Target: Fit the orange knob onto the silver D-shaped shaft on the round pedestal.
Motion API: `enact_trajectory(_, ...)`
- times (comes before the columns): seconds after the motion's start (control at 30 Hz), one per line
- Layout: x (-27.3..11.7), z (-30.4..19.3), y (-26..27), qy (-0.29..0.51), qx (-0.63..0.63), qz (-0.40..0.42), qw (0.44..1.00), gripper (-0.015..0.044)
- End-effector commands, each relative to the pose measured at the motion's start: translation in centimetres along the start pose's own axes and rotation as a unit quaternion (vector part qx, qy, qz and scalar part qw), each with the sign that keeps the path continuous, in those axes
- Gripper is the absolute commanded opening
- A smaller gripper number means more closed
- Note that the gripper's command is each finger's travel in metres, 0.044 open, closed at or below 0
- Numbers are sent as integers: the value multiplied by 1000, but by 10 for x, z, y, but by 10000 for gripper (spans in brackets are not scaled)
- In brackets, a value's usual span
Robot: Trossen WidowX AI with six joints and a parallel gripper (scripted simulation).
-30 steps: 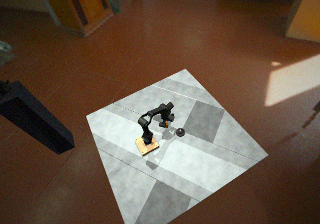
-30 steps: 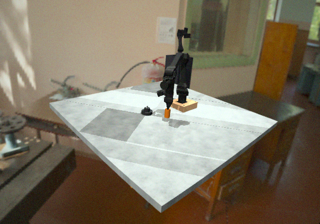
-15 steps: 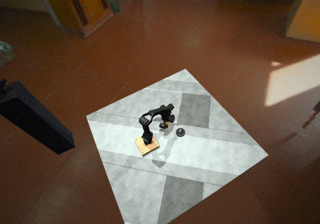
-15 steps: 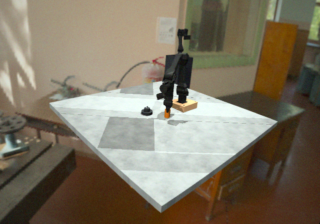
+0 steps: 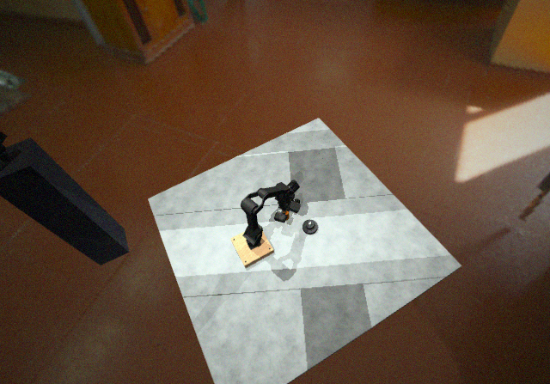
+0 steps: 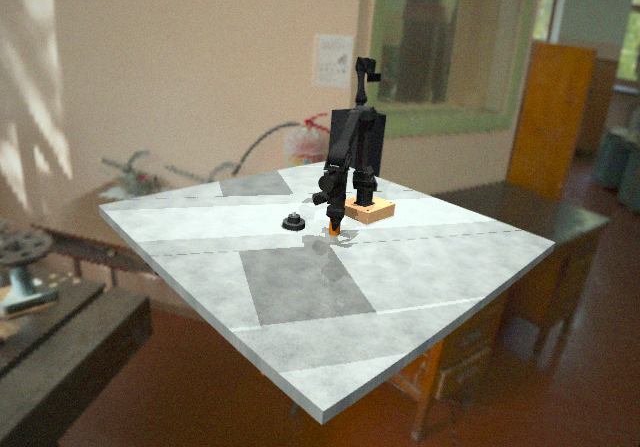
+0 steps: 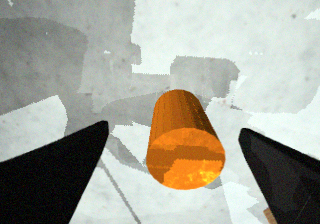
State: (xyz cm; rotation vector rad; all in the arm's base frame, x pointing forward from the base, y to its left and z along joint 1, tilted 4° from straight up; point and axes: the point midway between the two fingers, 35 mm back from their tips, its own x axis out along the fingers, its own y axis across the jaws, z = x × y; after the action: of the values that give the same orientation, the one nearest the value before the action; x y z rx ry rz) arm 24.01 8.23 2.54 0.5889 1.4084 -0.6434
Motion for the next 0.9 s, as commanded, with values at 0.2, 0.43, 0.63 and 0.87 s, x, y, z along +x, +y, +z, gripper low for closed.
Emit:
enact_trajectory(0.2,18,-1,-4,0,-2,-5,1000,440)
enact_trajectory(0.43,23,-1,-5,0,-2,-5,1000,387)
enact_trajectory(0.63,23,-1,-5,0,-2,-5,1000,230)
enact_trajectory(0.87,23,-1,-5,0,-2,-5,1000,144)
